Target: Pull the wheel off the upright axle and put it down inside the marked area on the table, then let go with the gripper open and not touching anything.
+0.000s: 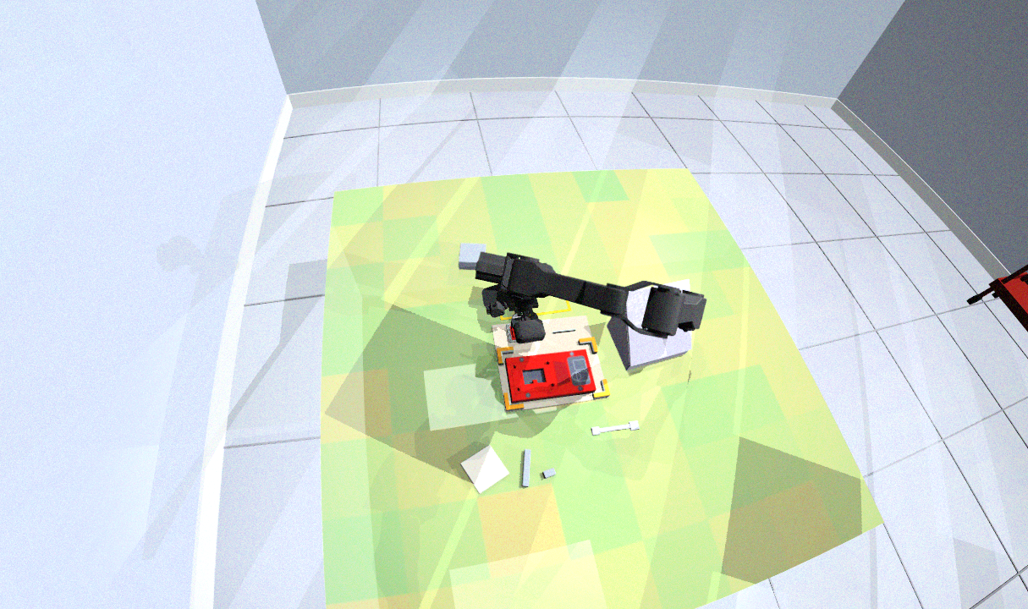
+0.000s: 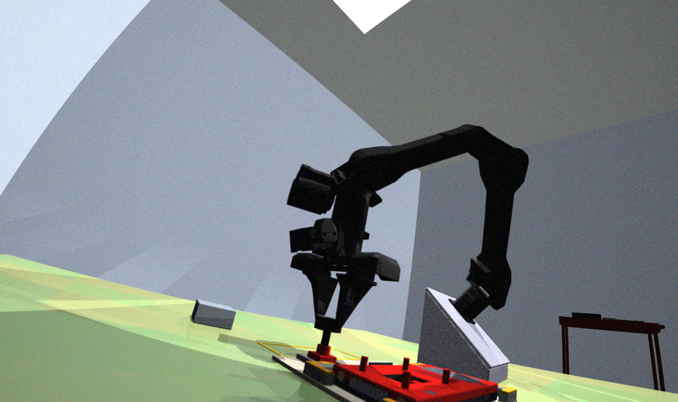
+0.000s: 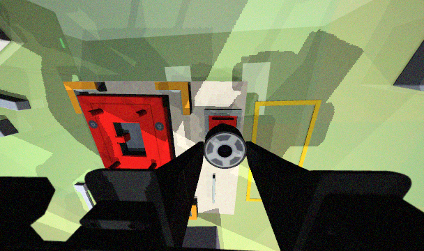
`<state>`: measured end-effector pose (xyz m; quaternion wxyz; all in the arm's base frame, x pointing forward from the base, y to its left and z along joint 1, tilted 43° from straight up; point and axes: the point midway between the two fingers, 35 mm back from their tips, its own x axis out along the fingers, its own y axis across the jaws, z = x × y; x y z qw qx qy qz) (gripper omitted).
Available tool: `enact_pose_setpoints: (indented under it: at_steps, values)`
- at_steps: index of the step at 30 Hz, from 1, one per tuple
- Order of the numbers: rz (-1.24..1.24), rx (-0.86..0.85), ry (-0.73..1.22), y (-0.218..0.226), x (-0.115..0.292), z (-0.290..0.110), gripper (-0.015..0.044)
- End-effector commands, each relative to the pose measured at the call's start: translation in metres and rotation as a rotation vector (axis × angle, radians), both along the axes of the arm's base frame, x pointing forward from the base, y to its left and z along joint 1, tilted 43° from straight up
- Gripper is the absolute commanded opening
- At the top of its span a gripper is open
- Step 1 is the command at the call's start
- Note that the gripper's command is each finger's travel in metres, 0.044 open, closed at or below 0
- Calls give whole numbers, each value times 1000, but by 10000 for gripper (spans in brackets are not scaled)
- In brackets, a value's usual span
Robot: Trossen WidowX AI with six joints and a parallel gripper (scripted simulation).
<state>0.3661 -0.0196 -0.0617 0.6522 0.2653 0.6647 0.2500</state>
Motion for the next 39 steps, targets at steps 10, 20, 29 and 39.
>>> enact_pose_setpoints:
  at_steps: [10,20,29,39]
  values:
    - [1,-2,-6,-4,1,5,0]
    - [0,-2,-5,-6,1,8,0]
    - [-1,-1,-5,-8,1,10,0]
    - [-2,-2,-4,-20,0,22,0]
